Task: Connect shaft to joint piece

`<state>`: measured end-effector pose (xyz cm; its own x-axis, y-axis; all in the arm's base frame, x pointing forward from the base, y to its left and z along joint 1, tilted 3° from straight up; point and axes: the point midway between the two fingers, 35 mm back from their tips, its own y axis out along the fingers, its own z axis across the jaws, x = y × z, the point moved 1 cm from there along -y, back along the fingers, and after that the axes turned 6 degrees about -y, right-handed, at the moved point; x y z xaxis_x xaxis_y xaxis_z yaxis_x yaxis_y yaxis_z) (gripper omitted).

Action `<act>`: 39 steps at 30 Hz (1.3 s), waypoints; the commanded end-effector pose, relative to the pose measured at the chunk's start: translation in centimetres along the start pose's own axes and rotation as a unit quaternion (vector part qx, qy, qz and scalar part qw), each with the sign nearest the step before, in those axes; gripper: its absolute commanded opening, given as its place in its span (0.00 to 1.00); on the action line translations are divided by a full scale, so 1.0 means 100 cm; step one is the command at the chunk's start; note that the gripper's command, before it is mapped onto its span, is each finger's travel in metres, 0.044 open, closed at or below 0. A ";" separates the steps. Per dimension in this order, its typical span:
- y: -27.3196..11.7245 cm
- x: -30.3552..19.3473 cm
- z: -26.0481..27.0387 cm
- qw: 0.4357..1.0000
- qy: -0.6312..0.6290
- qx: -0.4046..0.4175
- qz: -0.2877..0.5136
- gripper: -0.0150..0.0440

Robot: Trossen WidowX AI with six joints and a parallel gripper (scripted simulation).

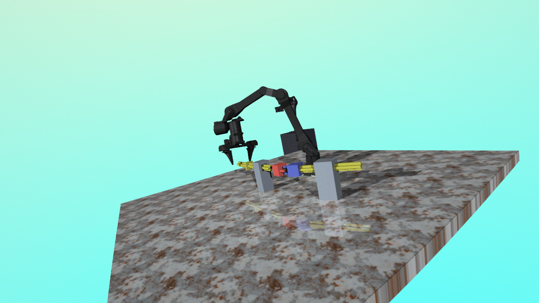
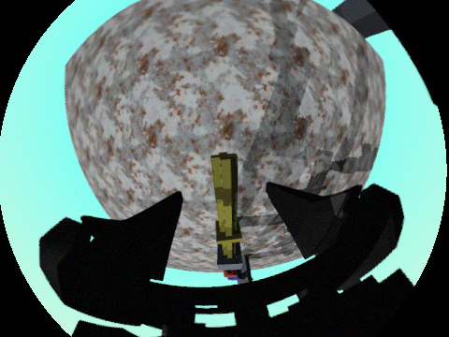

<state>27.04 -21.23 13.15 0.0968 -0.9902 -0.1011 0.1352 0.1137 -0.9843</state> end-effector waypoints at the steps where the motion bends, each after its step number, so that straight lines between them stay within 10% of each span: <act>1: 0.010 -0.002 -0.001 0.999 -0.001 -0.010 -0.044 1.00; 28: 0.041 0.000 -0.001 0.999 -0.001 -0.011 -0.046 1.00; 39: 0.041 0.000 -0.001 0.999 -0.001 -0.011 -0.046 0.51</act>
<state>27.48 -20.76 9.16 0.0944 -0.9955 -0.0125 0.1250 0.0243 -0.9919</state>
